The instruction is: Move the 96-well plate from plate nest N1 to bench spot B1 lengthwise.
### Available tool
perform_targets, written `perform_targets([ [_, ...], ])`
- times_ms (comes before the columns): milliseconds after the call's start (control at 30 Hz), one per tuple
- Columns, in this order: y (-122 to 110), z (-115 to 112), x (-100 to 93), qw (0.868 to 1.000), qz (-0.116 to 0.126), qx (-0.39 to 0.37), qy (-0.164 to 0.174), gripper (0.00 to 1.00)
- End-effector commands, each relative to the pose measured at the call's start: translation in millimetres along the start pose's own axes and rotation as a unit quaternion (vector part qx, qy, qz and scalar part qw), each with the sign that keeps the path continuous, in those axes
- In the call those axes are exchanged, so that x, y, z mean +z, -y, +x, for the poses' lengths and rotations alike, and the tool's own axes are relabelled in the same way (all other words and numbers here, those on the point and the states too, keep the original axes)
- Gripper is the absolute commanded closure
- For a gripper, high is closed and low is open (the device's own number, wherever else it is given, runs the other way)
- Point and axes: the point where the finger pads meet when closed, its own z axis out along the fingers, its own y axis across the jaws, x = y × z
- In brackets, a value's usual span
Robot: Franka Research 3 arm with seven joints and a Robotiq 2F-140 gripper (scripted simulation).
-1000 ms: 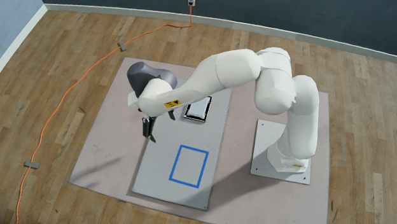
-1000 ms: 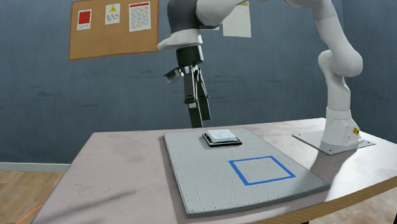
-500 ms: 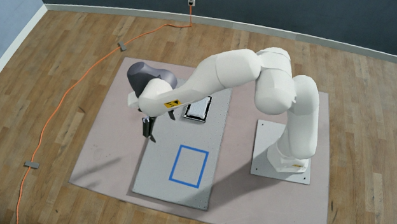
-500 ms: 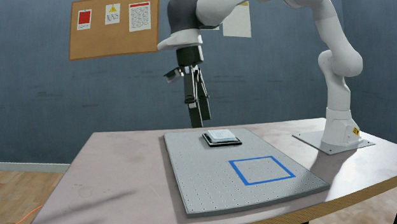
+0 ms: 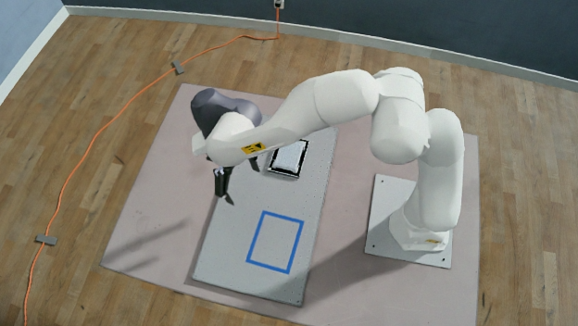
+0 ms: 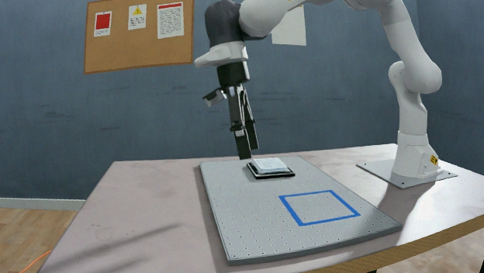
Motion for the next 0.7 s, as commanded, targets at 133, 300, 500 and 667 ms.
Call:
perform_targets([
  [133, -25, 0, 13.8, 0.996, -0.004, -0.093, 0.005, 0.0],
  [300, -47, -3, 24.6, 0.988, -0.005, -0.154, 0.011, 0.0],
  [500, -75, -7, 36.1, 0.971, -0.005, -0.237, 0.015, 0.0],
  [667, -84, -9, 39.3, 0.963, -0.005, -0.268, 0.016, 0.0],
])
